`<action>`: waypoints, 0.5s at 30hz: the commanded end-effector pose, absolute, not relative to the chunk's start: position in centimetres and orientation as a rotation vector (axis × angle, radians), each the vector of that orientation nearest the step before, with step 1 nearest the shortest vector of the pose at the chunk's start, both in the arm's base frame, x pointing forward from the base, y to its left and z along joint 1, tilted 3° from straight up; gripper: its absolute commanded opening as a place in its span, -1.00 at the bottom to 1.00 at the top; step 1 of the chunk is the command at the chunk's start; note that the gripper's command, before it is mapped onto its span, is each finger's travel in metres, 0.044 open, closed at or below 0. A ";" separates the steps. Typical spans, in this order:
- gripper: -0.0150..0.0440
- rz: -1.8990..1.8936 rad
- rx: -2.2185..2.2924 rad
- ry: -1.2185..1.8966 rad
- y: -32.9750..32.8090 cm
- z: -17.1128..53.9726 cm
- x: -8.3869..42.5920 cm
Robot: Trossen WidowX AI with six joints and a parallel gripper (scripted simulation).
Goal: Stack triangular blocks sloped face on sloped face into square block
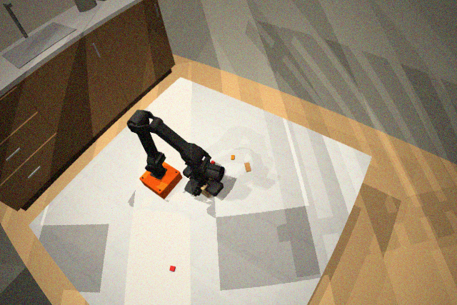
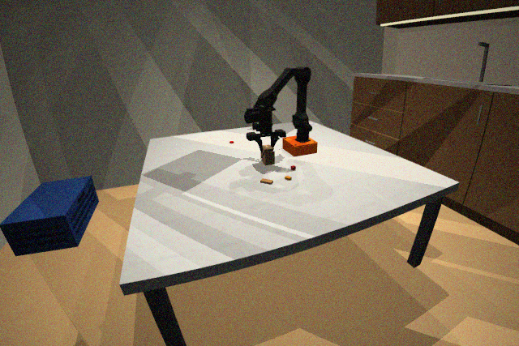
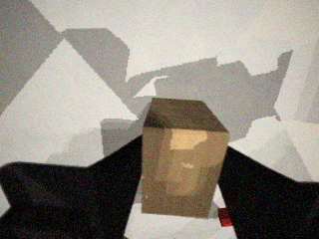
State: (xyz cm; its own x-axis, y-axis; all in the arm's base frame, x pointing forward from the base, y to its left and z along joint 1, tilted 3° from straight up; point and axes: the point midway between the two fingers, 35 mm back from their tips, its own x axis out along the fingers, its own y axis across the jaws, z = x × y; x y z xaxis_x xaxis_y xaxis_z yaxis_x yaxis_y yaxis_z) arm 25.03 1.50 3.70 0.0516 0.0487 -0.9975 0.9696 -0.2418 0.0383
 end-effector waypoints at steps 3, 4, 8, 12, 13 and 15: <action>-0.49 -1.328 1.449 1.083 1.7 3.3 25.1; -0.49 -1.328 1.449 1.083 1.7 3.2 25.1; -0.49 -1.328 1.449 1.082 1.8 3.0 25.2; -0.49 -1.328 1.448 1.083 1.9 2.8 25.2; -0.49 -1.329 1.448 1.083 1.9 2.7 25.2; -0.49 -1.329 1.448 1.084 1.9 2.7 25.2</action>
